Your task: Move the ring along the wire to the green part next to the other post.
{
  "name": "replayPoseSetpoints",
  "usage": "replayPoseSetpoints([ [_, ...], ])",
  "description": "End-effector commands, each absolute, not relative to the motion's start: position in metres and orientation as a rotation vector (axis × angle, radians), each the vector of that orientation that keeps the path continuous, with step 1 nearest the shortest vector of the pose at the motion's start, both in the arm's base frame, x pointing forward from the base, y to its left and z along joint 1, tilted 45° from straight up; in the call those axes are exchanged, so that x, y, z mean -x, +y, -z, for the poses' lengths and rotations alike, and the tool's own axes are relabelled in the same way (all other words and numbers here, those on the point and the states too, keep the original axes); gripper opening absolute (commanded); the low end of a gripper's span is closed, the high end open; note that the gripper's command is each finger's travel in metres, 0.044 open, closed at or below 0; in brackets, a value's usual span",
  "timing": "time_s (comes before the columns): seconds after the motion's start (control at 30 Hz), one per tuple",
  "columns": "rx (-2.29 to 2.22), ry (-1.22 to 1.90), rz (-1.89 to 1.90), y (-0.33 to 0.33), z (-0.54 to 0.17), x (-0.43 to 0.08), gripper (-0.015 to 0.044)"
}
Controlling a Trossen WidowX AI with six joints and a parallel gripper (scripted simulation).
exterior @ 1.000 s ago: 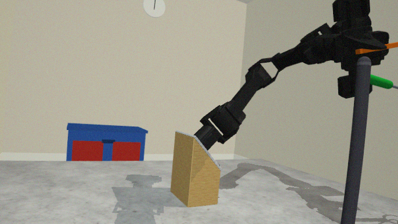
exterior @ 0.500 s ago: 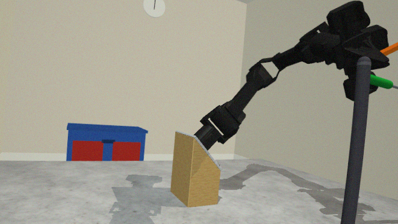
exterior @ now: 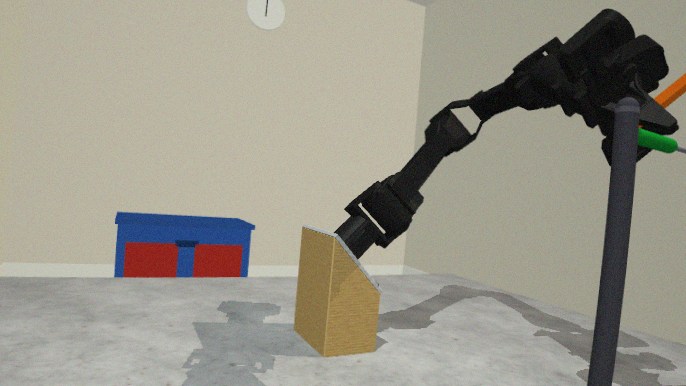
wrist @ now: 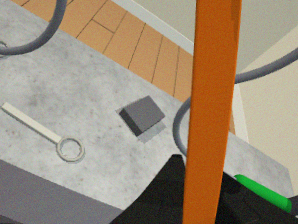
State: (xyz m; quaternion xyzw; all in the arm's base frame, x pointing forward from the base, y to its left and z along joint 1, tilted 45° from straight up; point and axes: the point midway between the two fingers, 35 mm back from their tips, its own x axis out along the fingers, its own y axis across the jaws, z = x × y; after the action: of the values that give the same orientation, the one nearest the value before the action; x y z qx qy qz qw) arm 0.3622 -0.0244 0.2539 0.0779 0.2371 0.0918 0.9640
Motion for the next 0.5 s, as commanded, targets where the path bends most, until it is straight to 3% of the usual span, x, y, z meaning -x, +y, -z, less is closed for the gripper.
replayPoseSetpoints([
  [0.0, -0.253, 0.479, -0.211, -0.019, -0.253, -0.362, -0.0150],
  [0.47, -0.514, 0.458, -0.278, -0.004, -0.258, -0.361, -0.0150],
])
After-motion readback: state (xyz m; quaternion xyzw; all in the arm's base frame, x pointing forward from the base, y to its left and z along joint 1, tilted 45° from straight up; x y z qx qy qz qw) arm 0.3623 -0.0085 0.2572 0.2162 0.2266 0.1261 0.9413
